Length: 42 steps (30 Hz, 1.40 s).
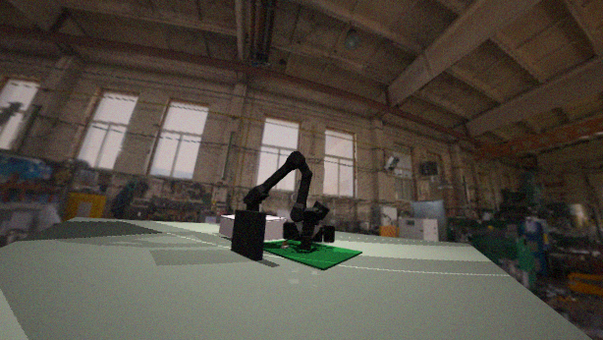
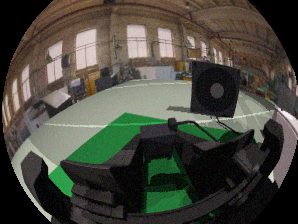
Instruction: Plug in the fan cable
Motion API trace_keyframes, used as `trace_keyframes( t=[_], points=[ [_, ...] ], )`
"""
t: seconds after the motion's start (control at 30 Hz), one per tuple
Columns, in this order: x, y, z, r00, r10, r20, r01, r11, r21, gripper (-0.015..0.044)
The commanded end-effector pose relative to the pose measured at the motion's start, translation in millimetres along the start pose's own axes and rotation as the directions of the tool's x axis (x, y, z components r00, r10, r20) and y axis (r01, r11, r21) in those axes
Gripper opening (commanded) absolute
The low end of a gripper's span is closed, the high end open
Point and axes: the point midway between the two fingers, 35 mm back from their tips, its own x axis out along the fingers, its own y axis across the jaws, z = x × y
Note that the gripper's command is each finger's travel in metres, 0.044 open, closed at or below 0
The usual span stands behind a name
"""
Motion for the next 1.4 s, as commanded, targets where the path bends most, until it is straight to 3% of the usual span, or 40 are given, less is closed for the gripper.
trace_keyframes(
  t=[0.0, 1.37],
  points=[
    [0.6, 0.1, -4.8, 1.0, 0.004, -0.004, -0.004, 1.0, -0.009, 0.0],
    [1.1, -0.1, -5.9, 1.0, 0.0, 0.0, 0.0, 1.0, 0.0, 0.0]
  ],
)
